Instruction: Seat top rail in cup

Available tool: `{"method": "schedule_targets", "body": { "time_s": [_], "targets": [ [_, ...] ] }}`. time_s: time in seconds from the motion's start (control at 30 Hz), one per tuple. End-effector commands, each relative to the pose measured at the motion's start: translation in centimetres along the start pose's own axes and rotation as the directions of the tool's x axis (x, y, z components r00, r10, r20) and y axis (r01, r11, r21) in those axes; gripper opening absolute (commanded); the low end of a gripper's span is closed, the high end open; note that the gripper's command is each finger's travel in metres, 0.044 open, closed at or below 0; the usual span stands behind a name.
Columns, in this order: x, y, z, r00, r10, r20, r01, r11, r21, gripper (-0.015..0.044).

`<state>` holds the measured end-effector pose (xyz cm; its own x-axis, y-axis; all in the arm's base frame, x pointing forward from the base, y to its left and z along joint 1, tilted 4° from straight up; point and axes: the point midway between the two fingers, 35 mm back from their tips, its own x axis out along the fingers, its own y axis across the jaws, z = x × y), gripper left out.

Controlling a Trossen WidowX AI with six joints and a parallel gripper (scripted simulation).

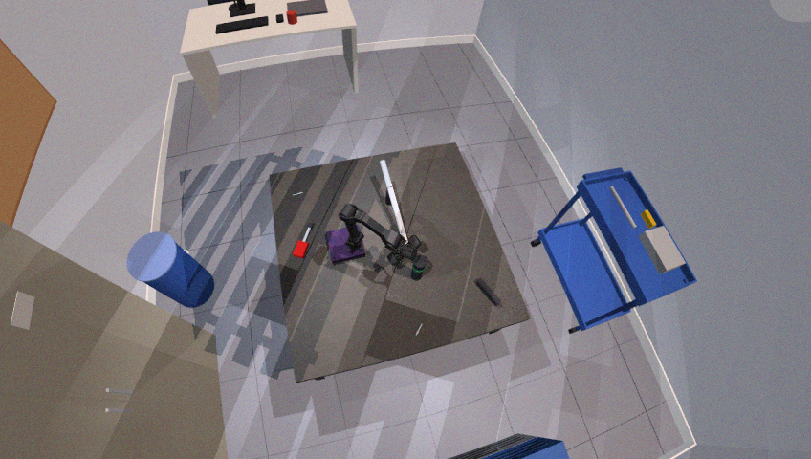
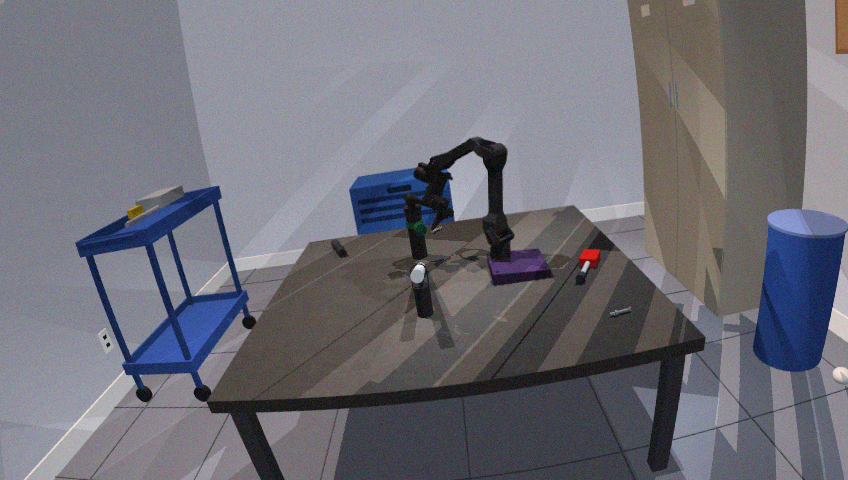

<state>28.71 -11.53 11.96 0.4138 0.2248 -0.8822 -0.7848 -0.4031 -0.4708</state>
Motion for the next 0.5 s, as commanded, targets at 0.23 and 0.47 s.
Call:
{"method": "schedule_targets", "body": {
  "time_s": [0.23, 0.47],
  "targets": [
    [2.3, 0.3, 0.1, 1.000, 0.010, 0.009, -0.011, 1.000, 0.011, 0.0440],
    [3.4, 0.4, 0.2, 1.000, 0.010, 0.010, -0.010, 1.000, 0.011, 0.0440]
  ]
}}
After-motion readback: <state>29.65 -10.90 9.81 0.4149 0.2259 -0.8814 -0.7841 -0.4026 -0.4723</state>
